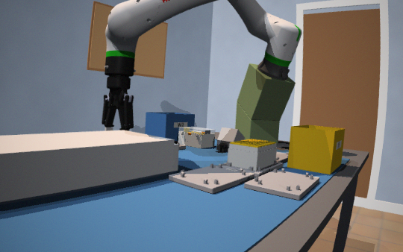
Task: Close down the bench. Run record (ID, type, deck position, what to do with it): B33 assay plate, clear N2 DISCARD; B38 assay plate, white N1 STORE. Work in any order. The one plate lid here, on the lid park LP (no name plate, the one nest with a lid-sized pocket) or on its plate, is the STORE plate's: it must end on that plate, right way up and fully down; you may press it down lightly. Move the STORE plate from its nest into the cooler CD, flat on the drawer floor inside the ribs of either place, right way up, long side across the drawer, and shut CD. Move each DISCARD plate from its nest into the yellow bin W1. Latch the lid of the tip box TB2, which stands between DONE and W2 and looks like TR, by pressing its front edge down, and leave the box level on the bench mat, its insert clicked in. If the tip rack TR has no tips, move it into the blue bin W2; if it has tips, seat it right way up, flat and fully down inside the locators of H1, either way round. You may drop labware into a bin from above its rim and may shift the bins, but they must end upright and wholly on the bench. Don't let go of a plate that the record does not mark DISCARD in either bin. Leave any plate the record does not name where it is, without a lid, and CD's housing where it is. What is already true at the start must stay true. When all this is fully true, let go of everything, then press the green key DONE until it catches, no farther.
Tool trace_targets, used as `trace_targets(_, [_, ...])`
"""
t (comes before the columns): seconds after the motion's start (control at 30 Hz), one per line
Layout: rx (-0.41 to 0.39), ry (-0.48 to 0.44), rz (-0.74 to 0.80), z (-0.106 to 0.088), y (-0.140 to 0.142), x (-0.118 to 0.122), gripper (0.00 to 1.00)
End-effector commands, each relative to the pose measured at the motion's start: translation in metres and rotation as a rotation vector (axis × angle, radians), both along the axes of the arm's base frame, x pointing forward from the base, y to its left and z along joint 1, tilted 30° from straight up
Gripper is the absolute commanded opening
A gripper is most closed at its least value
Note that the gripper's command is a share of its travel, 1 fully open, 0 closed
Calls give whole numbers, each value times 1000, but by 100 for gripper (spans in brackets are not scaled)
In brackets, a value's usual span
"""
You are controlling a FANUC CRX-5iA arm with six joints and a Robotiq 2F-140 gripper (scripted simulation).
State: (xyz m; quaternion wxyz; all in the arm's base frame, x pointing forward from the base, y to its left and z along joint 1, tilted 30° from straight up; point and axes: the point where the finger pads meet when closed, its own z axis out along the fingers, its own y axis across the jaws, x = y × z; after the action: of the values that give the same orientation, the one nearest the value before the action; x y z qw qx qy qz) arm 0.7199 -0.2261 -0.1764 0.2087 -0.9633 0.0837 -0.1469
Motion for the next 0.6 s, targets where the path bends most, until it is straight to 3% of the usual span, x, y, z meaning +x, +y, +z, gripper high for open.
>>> trace_targets(0.0, [0, 0, 0, 0, 0, 0, 0])
trace_targets(0.57, [0, 0, 0, 2, -1, -1, 0])
